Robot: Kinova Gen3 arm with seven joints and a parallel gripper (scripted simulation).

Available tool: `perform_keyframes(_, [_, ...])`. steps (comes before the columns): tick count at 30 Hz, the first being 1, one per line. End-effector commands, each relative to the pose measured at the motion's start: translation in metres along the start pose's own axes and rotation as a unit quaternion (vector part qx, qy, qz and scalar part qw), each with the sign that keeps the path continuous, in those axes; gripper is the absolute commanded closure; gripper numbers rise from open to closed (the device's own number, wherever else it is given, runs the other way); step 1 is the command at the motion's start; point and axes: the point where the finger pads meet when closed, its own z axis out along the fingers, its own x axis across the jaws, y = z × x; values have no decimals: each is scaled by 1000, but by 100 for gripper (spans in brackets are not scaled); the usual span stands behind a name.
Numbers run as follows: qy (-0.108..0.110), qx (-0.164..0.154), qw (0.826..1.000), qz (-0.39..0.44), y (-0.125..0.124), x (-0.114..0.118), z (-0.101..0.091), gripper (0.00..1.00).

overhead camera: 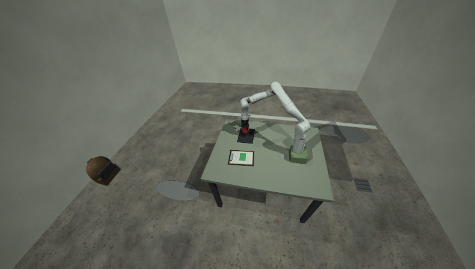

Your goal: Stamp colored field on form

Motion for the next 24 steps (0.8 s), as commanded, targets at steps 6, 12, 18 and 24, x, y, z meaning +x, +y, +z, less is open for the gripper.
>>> perform_keyframes(6, [0, 0, 999, -44, 100, 2, -1, 39])
perform_keyframes(12, [0, 0, 997, -83, 182, 20, -1, 39])
perform_keyframes(18, [-1, 0, 992, -127, 272, 56, -2, 39])
perform_keyframes(24, [-1, 0, 991, -135, 298, 68, -2, 39])
